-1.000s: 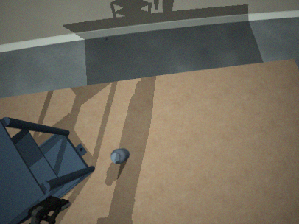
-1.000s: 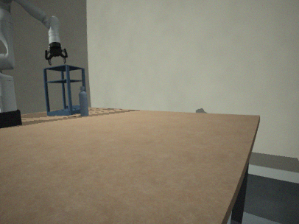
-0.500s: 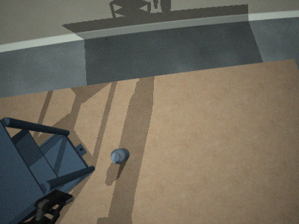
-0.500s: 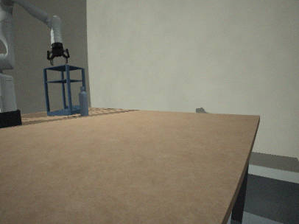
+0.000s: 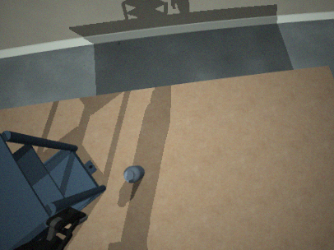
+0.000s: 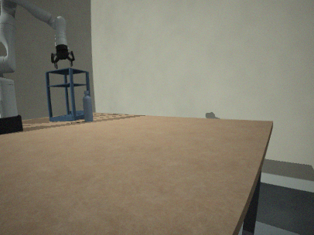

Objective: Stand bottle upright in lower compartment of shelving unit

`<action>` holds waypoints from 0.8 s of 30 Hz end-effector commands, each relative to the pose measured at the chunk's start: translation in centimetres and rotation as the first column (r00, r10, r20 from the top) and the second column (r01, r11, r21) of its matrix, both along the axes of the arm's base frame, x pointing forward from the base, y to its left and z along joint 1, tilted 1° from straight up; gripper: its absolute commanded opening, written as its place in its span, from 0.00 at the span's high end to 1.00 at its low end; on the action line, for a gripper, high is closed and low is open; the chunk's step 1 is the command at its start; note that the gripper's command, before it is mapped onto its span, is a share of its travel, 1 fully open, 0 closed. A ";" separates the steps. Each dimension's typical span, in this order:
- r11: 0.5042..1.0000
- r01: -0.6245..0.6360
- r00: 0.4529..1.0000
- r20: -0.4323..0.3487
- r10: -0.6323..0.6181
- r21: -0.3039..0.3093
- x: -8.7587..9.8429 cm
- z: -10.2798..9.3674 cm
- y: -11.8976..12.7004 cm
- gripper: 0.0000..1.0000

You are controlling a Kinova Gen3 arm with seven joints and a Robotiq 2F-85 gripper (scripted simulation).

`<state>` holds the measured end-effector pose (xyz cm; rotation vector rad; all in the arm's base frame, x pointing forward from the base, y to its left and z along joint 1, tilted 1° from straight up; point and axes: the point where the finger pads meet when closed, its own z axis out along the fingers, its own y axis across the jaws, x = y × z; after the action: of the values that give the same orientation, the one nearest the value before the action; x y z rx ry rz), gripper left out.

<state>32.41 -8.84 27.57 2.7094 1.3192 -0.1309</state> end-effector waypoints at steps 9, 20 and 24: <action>0.999 0.041 0.999 0.000 -0.041 0.002 0.5 -0.2 -0.9 0.00; 0.997 0.073 0.997 0.002 -0.073 0.010 0.9 -0.3 -1.5 0.00; 0.997 0.073 0.997 0.002 -0.073 0.010 0.9 -0.3 -1.5 0.00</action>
<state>33.33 -10.15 27.26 2.7657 1.2305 -0.1250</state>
